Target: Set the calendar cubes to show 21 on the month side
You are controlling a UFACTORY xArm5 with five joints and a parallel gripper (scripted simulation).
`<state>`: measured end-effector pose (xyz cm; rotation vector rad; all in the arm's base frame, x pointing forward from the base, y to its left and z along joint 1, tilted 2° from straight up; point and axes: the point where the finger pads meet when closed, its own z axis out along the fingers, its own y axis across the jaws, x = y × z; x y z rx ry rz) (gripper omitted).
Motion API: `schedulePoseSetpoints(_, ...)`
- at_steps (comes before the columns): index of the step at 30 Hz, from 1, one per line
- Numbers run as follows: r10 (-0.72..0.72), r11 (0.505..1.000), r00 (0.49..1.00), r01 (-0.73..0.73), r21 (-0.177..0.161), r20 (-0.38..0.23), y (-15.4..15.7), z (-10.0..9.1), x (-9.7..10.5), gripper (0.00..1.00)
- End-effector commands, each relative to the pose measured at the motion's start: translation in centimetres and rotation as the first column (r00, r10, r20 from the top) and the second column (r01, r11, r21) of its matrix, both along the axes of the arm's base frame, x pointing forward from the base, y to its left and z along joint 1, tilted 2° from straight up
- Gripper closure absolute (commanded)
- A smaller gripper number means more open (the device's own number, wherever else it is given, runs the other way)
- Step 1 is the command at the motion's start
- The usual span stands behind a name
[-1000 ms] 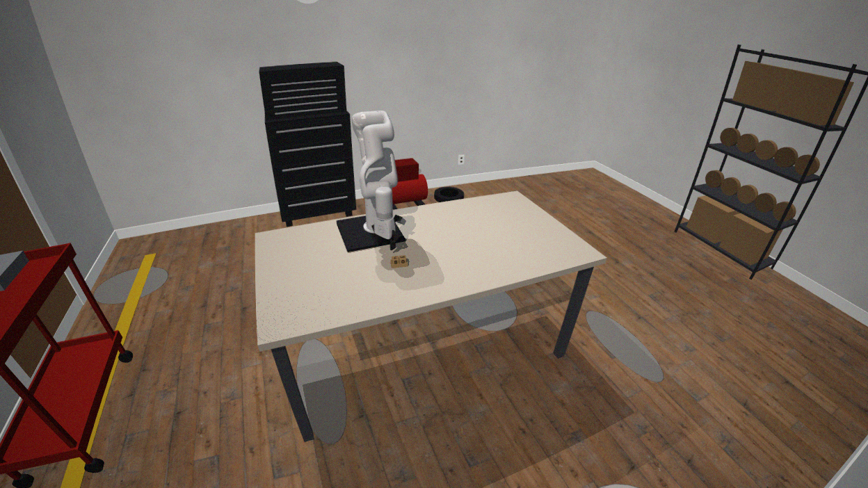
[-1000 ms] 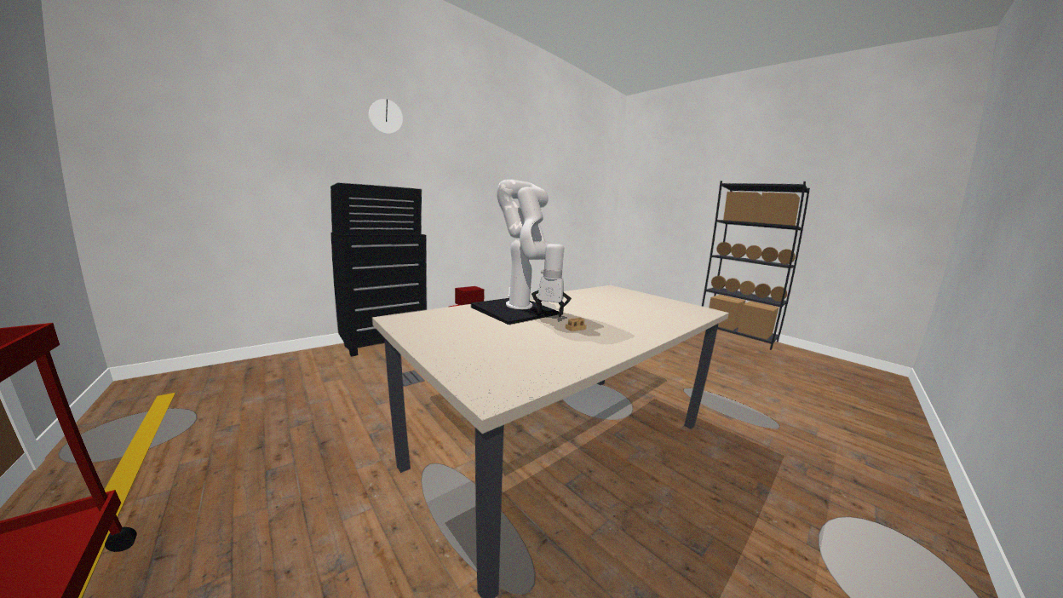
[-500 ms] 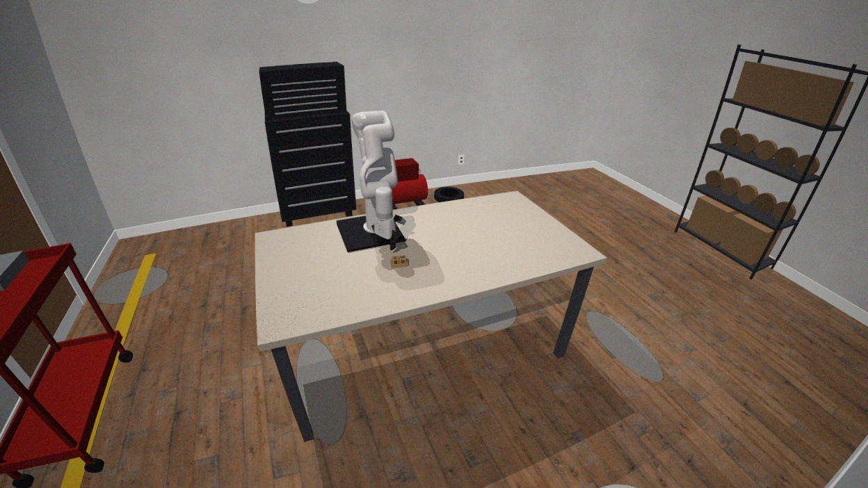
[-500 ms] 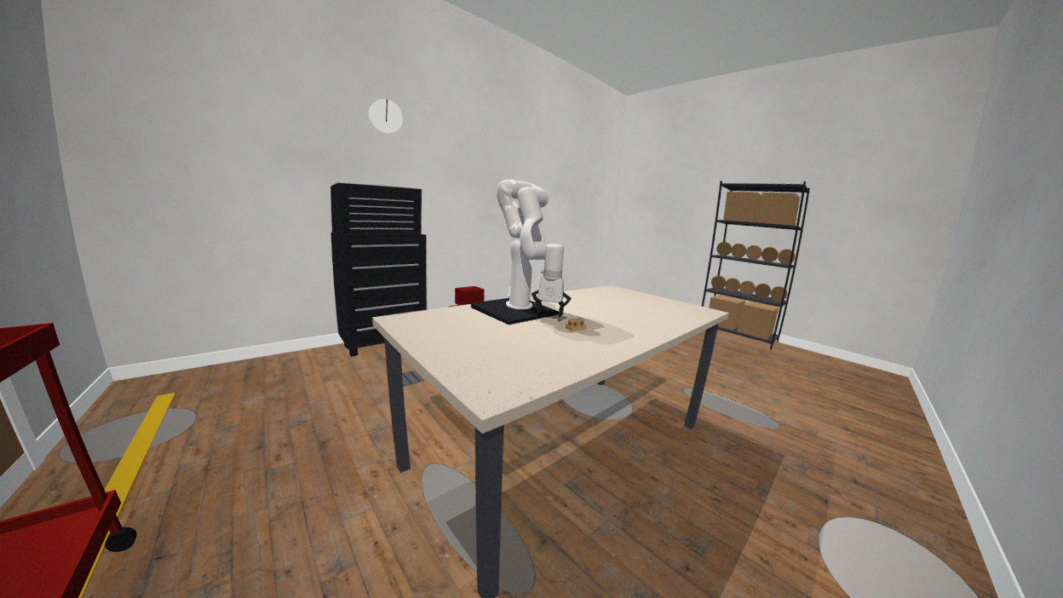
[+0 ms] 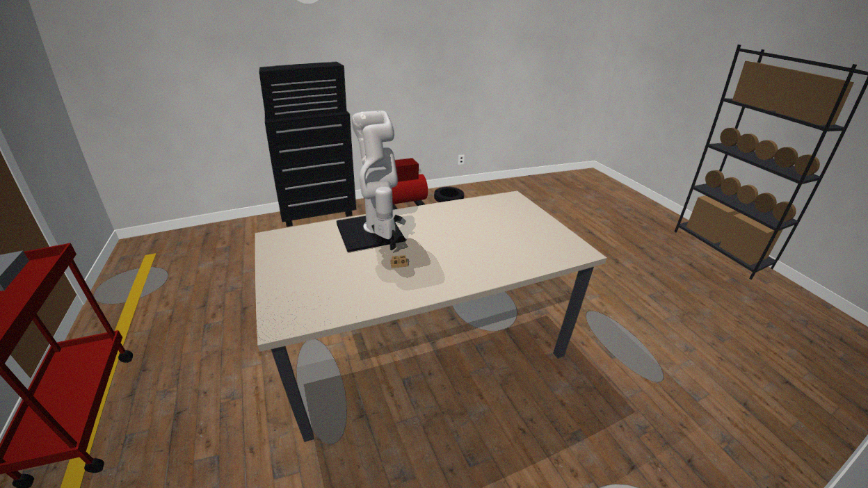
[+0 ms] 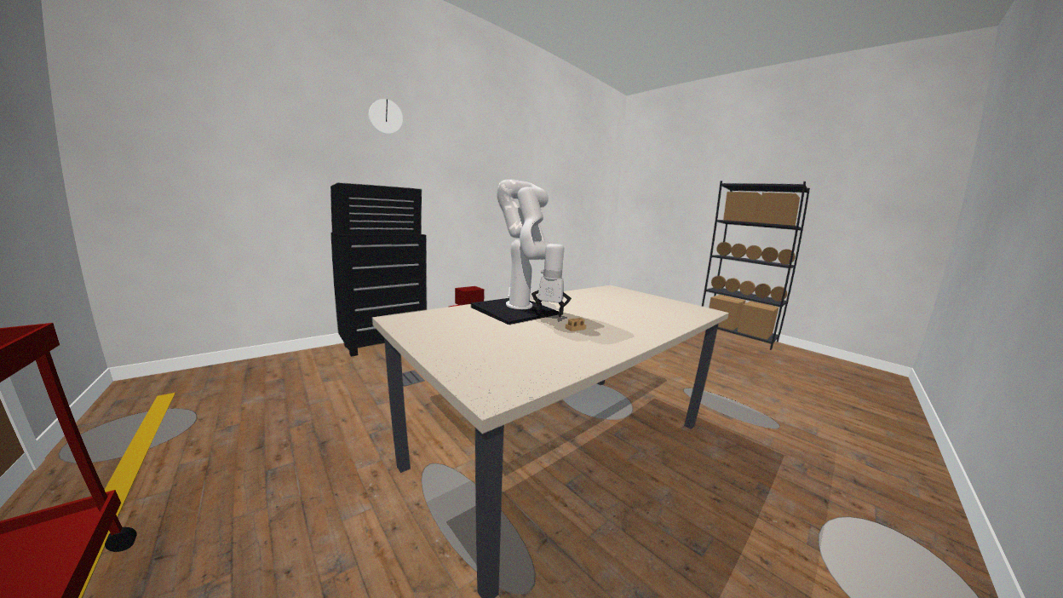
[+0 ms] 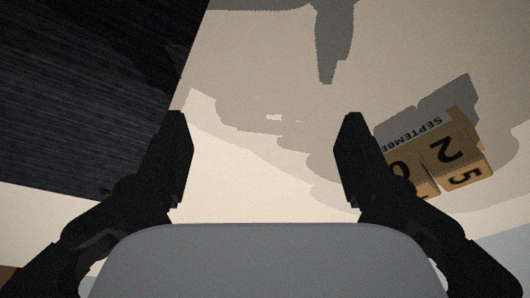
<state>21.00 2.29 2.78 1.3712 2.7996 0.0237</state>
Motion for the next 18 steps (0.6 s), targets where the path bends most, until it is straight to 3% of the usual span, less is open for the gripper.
schedulePoseSetpoints(1,0.0,1.0,1.0,0.0,0.0,0.002,0.0,0.1,0.1,0.0)
schedulePoseSetpoints(13,0.0,1.0,1.0,0.0,0.0,0.002,0.0,0.8,0.2,0.0)
schedulePoseSetpoints(18,0.0,1.0,1.0,0.0,0.0,0.002,0.0,2.2,0.2,0.0)
